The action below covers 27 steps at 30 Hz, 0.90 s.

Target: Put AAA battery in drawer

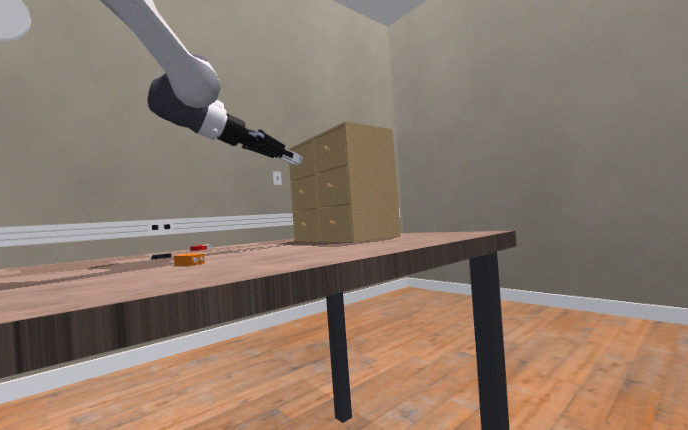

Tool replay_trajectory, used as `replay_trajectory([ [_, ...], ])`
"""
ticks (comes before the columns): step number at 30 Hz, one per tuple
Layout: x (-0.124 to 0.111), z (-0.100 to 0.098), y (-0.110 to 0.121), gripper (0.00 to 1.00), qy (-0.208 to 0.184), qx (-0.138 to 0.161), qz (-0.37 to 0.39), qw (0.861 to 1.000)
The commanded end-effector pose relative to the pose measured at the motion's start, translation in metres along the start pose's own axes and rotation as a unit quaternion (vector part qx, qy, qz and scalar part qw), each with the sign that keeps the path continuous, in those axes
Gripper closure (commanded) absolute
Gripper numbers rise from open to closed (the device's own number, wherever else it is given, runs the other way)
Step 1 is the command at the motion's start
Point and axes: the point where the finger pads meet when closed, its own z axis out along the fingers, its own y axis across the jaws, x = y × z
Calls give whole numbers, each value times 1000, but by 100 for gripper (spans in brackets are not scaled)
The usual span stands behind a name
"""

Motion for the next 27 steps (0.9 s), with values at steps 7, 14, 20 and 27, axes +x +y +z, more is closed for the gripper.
replay_trajectory([
  [7,-2,0,-1,83,-1,0,-3,1000],
  [14,-2,0,-1,83,-1,0,-3,1000],
  [20,-2,0,-1,83,-1,0,-3,1000],
  [27,-3,-2,-1,83,-1,0,-3,1000],
])
